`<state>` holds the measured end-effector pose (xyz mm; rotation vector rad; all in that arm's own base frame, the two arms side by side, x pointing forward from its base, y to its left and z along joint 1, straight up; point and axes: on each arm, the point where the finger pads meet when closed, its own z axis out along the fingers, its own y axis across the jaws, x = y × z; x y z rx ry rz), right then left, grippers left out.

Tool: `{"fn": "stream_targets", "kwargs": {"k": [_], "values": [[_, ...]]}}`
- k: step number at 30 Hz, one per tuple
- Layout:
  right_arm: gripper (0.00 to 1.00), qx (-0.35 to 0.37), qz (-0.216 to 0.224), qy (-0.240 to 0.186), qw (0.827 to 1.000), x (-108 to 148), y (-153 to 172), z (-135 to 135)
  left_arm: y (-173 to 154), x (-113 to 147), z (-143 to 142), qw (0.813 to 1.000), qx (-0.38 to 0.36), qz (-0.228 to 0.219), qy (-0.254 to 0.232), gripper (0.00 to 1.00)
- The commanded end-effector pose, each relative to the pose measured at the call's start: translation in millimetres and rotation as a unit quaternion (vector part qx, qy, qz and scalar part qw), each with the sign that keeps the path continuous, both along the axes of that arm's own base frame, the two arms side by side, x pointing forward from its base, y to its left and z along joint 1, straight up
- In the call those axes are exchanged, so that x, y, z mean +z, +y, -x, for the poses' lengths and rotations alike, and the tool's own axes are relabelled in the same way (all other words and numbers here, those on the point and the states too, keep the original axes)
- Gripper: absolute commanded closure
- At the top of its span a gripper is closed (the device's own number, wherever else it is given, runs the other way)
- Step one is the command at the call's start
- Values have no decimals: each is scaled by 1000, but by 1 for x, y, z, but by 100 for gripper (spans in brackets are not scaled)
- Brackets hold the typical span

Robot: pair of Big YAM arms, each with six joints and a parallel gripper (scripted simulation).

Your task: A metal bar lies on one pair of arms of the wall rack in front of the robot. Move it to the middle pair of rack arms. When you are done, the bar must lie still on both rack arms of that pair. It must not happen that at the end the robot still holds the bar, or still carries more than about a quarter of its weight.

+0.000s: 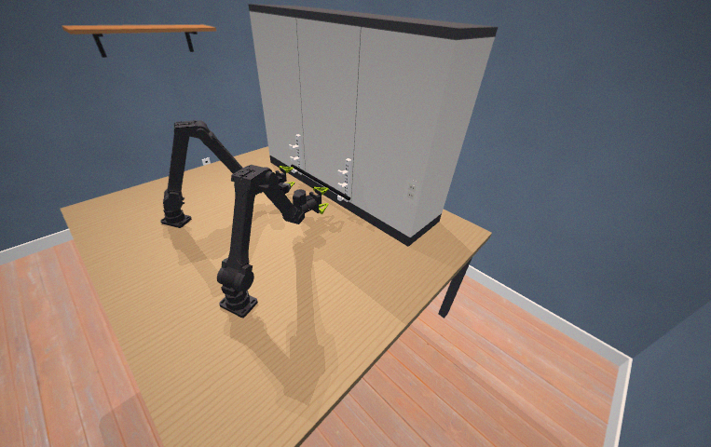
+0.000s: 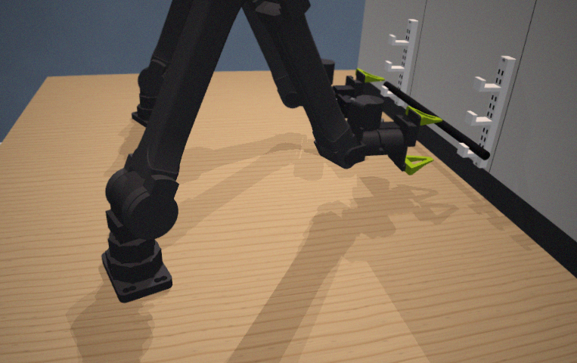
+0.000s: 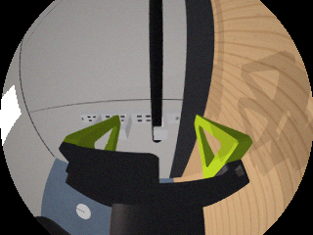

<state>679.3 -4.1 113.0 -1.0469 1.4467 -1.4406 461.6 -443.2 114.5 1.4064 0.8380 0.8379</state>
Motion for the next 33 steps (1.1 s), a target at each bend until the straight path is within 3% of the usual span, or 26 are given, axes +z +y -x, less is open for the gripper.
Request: {"fn": "stream_targets", "kwargs": {"k": [1, 33], "values": [[0, 2, -4, -46, 999, 50, 7, -17, -15, 26, -3, 999, -4, 24, -25, 0], [0, 2, -5, -48, 999, 50, -2, -39, -25, 24, -25, 1000, -3, 22, -23, 0]]}}
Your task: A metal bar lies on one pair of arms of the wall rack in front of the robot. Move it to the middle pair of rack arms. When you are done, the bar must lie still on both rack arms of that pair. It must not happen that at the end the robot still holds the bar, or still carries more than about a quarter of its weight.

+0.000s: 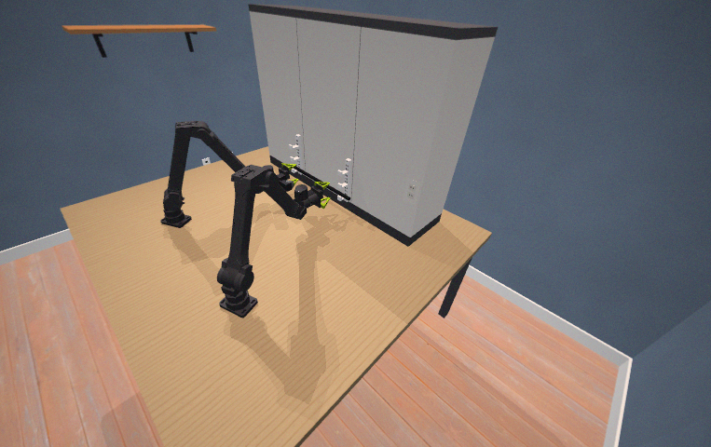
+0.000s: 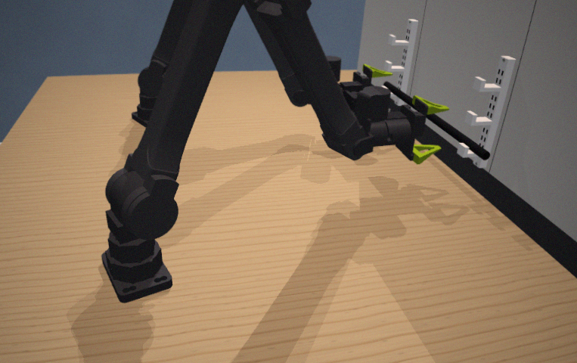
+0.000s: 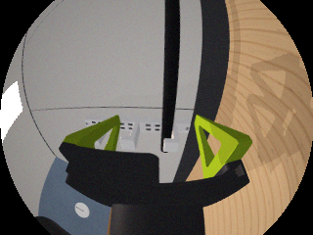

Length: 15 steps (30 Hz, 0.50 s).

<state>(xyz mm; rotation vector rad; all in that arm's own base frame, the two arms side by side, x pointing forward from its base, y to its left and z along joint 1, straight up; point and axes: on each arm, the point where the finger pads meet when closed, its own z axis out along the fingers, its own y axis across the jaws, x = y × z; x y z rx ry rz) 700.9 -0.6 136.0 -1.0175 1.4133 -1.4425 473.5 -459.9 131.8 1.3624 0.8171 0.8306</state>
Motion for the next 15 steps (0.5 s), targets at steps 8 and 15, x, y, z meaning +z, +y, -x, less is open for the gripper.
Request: {"fn": "stream_targets", "kwargs": {"k": [8, 15], "values": [[0, -5, -3, -23, 1000, 21, -12, -25, -10, 0, -22, 1000, 3, -2, -2, 0], [0, -6, -3, -20, 1000, 17, -15, -30, -11, -2, -28, 1000, 4, -5, 1, 0]]}}
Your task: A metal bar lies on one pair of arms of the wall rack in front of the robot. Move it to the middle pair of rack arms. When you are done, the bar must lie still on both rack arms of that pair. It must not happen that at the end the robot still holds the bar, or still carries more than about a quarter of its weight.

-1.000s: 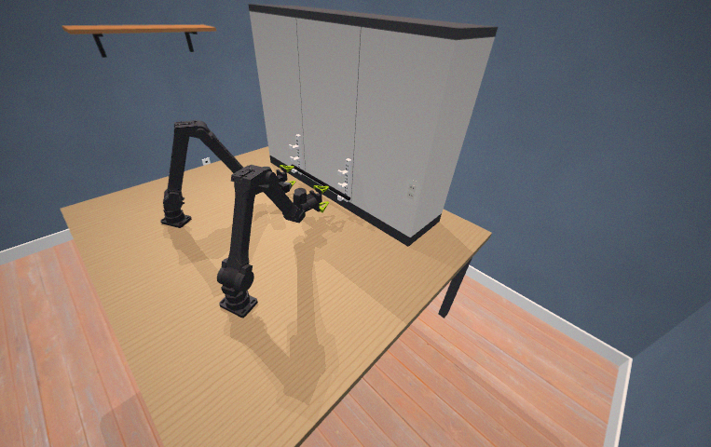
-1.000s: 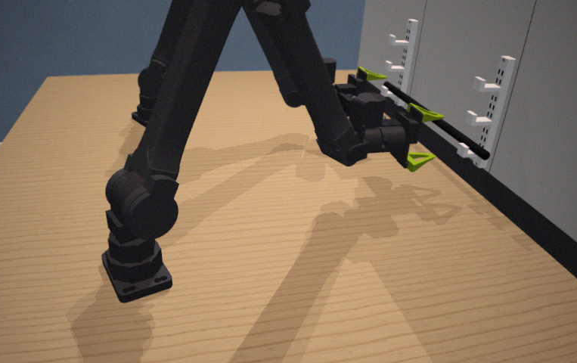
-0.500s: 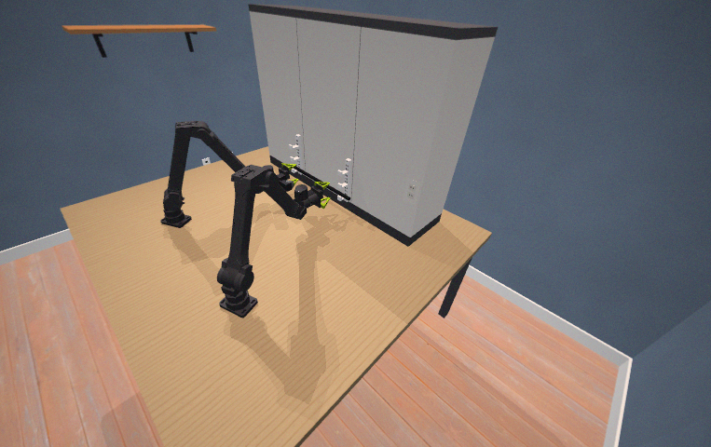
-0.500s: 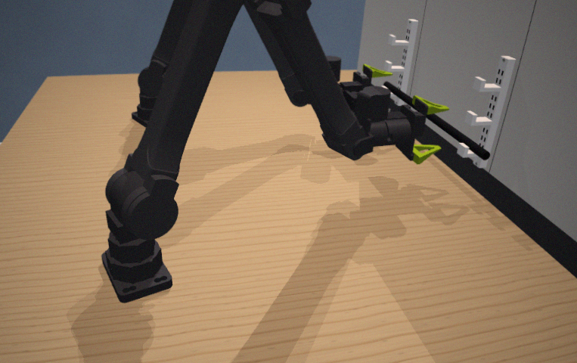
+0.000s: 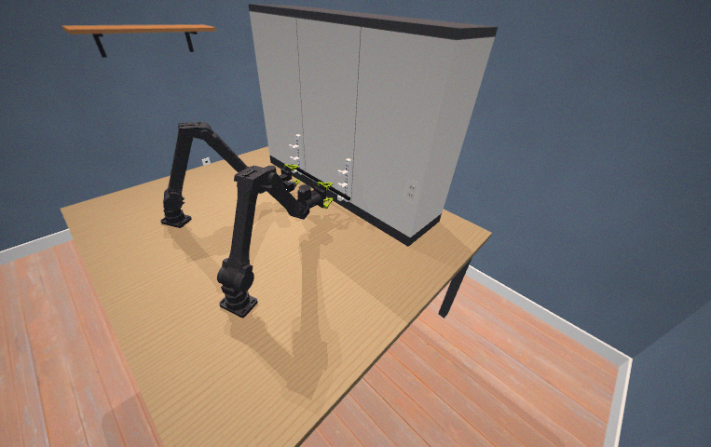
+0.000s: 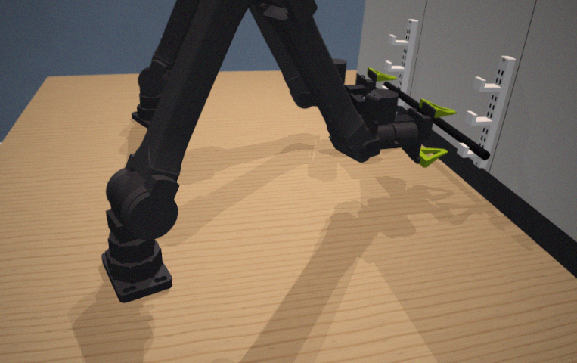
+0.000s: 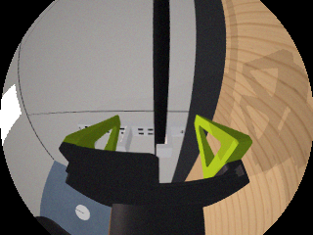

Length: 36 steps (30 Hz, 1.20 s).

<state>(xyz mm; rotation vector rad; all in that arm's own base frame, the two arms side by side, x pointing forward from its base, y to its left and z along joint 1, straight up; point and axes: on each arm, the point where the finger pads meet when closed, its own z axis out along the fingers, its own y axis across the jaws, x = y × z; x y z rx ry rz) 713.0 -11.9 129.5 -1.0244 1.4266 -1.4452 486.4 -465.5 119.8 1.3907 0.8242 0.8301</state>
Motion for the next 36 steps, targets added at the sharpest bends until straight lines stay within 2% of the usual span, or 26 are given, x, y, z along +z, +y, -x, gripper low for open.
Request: {"fn": "stream_targets", "kwargs": {"k": [1, 12, 36], "values": [[0, -2, -3, -25, 1000, 23, -4, -19, -6, 9, -17, 1000, 5, 6, -8, 0], [0, -3, -3, -18, 1000, 14, -10, -31, -8, 7, -30, 1000, 8, 2, -5, 0], [0, -4, -3, -17, 1000, 11, -17, -47, -14, 6, -47, 1000, 9, 0, -3, 0]]}}
